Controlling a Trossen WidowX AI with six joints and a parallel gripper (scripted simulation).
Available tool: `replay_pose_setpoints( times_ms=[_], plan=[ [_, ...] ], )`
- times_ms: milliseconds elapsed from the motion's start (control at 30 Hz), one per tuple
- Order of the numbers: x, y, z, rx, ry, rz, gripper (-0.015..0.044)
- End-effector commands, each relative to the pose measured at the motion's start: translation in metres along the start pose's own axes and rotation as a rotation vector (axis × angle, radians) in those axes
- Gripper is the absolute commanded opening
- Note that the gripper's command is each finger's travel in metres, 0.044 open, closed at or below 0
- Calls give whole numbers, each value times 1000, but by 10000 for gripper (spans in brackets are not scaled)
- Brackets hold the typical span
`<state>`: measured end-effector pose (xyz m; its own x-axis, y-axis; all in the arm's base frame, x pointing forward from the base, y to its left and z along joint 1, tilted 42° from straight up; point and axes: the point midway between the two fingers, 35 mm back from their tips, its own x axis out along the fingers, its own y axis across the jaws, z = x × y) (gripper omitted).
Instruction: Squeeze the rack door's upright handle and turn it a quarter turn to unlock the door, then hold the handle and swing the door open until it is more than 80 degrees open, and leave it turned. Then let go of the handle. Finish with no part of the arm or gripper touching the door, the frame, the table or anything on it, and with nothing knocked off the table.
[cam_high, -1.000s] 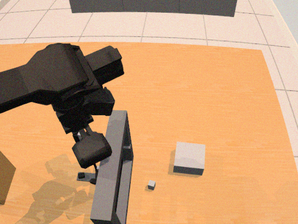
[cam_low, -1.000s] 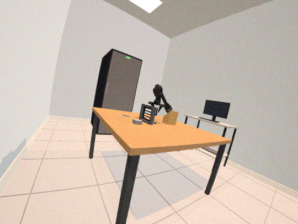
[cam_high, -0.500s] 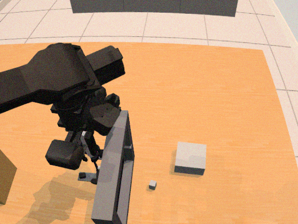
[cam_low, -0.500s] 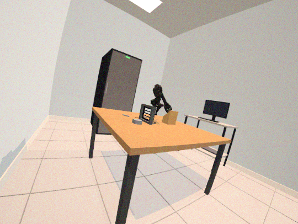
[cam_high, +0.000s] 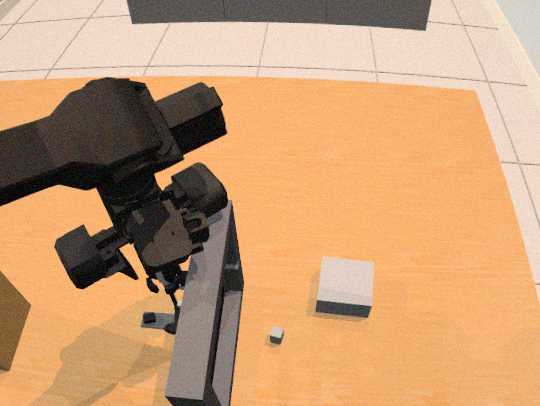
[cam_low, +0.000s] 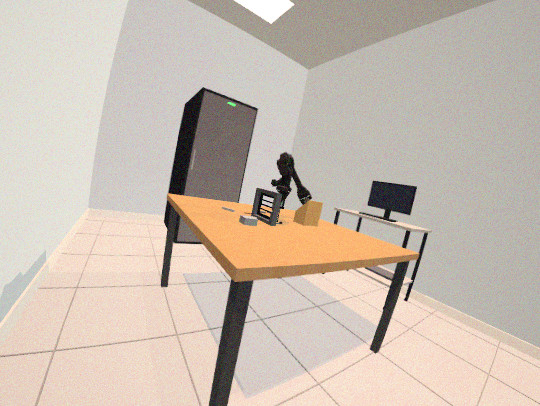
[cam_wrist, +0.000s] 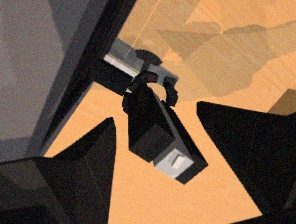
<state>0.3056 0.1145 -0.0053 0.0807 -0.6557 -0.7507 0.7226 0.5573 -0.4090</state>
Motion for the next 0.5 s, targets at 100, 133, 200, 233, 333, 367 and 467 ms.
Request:
replay_pose_setpoints(
  times_ms=[100, 133, 200, 233, 333, 367, 467],
  plan=[
    [0, 0, 1, 367, -4, 3, 292],
    [0, 0, 1, 417, -4, 3, 292],
    [0, 0, 1, 516, -4, 3, 292],
    [0, 0, 1, 565, -4, 3, 292],
    [0, 0, 1, 714, -4, 4, 292],
    [0, 0, 1, 764, -5, 4, 292],
    [0, 1, 1, 879, -5, 4, 292]
  ],
)
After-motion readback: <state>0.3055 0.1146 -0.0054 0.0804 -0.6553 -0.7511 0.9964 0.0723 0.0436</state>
